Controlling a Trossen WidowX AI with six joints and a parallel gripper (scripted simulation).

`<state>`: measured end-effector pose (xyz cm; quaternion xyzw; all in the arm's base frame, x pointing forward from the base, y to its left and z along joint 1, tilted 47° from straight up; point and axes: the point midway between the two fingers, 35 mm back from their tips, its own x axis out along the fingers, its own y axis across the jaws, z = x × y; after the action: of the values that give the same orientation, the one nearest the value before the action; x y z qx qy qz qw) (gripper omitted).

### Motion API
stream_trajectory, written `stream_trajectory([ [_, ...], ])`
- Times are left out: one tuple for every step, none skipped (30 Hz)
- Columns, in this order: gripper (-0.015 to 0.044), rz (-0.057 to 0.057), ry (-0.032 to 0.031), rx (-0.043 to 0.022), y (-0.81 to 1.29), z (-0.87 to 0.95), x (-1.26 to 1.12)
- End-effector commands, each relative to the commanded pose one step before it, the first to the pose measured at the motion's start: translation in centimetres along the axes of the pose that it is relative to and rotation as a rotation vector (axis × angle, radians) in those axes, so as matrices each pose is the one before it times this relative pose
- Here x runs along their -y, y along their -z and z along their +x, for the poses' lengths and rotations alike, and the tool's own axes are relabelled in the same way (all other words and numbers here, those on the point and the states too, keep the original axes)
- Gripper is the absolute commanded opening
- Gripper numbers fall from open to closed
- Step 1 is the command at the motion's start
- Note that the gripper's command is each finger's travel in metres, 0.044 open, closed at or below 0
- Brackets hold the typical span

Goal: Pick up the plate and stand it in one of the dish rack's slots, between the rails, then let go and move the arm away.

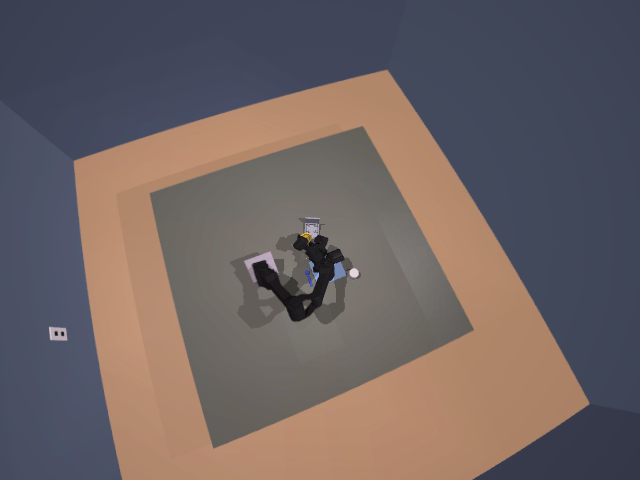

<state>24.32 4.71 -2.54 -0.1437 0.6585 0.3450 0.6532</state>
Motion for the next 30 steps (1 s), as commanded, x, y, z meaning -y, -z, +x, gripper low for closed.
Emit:
stream_trajectory([
  [0.0000, -0.0747, -0.01541, 0.06360, -0.009, -0.034, 0.199],
  [0.0000, -0.0216, -0.00197, 0.01719, 0.025, -0.012, 0.100],
  [0.0000, -0.0217, -0.00132, 0.01725, 0.028, -0.017, 0.100],
  [0.0000, -0.0218, -0.00067, 0.01729, 0.030, -0.021, 0.099],
  [0.0000, -0.0220, -0.00002, 0.01730, 0.032, -0.026, 0.098],
  [0.0000, -0.0221, 0.00062, 0.01729, 0.034, -0.031, 0.097],
  [0.0000, -0.0222, 0.00127, 0.01726, 0.036, -0.035, 0.095],
  [0.0000, -0.0224, 0.00191, 0.01720, 0.038, -0.040, 0.094],
  [0.0000, -0.0225, 0.00254, 0.01711, 0.040, -0.044, 0.093],
  [0.0000, -0.0227, 0.00317, 0.01701, 0.041, -0.048, 0.091],
  [0.0000, -0.0228, 0.00380, 0.01688, 0.043, -0.053, 0.090],
  [0.0000, -0.0230, 0.00442, 0.01673, 0.044, -0.057, 0.088],
  [0.0000, -0.0231, 0.00503, 0.01655, 0.045, -0.061, 0.087],
  [0.0000, -0.0233, 0.00563, 0.01635, 0.047, -0.066, 0.085],
  [0.0000, -0.0234, 0.00622, 0.01613, 0.048, -0.070, 0.084],
  [0.0000, -0.0236, 0.00680, 0.01589, 0.049, -0.074, 0.082],
  [0.0000, -0.0237, 0.00738, 0.01563, 0.049, -0.078, 0.080],
  [0.0000, -0.0239, 0.00793, 0.01535, 0.050, -0.082, 0.078],
  [0.0000, -0.0240, 0.00848, 0.01504, 0.051, -0.086, 0.077],
  [0.0000, -0.0240, 0.00908, 0.01480, 0.052, -0.092, 0.075],
  [0.0000, -0.0241, 0.00960, 0.01446, 0.053, -0.096, 0.073],
  [0.0000, -0.0243, 0.01011, 0.01410, 0.053, -0.100, 0.071],
  [0.0000, -0.0245, 0.01060, 0.01372, 0.053, -0.104, 0.069],
  [0.0000, -0.0246, 0.01107, 0.01332, 0.053, -0.108, 0.068],
  [0.0000, -0.0250, 0.01146, 0.01286, 0.052, -0.109, 0.066],
  [0.0000, -0.0251, 0.01189, 0.01243, 0.051, -0.113, 0.065],
  [0.0000, -0.0253, 0.01231, 0.01199, 0.051, -0.116, 0.063],
  [0.0000, -0.0255, 0.01272, 0.01154, 0.051, -0.120, 0.062],
  [0.0000, -0.0257, 0.01310, 0.01107, 0.050, -0.123, 0.060],
  [0.0000, -0.0261, 0.01334, 0.01053, 0.048, -0.123, 0.059],
])
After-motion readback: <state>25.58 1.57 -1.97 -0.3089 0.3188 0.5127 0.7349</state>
